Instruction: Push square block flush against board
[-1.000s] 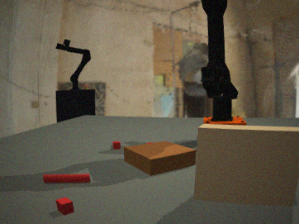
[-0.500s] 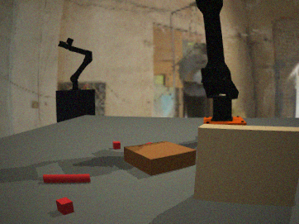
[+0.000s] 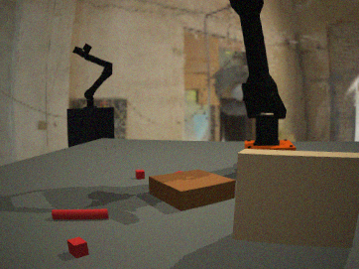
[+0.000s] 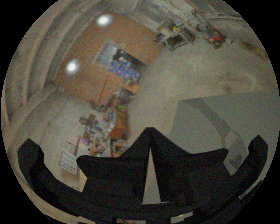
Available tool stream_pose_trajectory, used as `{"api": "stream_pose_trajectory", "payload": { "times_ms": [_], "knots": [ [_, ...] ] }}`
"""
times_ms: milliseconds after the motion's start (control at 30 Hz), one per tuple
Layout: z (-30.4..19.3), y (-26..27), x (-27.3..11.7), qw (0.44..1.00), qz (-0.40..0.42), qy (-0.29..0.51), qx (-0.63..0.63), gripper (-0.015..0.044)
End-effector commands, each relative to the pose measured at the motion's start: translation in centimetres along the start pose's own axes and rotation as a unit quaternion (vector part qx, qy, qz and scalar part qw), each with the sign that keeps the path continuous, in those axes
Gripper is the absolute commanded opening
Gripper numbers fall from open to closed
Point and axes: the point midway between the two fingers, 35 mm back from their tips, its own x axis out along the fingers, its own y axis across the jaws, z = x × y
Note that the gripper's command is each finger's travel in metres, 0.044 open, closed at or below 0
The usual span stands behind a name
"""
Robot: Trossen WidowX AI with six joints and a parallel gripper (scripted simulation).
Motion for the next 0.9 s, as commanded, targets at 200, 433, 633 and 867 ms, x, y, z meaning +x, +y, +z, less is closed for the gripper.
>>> {"api": "stream_pose_trajectory", "payload": {
  "times_ms": [200, 433, 633, 867],
  "knots": [
    [-7.6, -1.8, 3.8, 0.990, -0.054, 0.101, -0.077, 0.0000],
    [-13.5, -3.5, 5.5, 0.970, -0.092, 0.181, -0.137, 0.0000],
    [-18.6, -5.0, 6.1, 0.942, -0.120, 0.249, -0.192, 0.0000],
    [-24.4, -6.9, 6.1, 0.898, -0.146, 0.326, -0.259, 0.0000]
  ]
}}
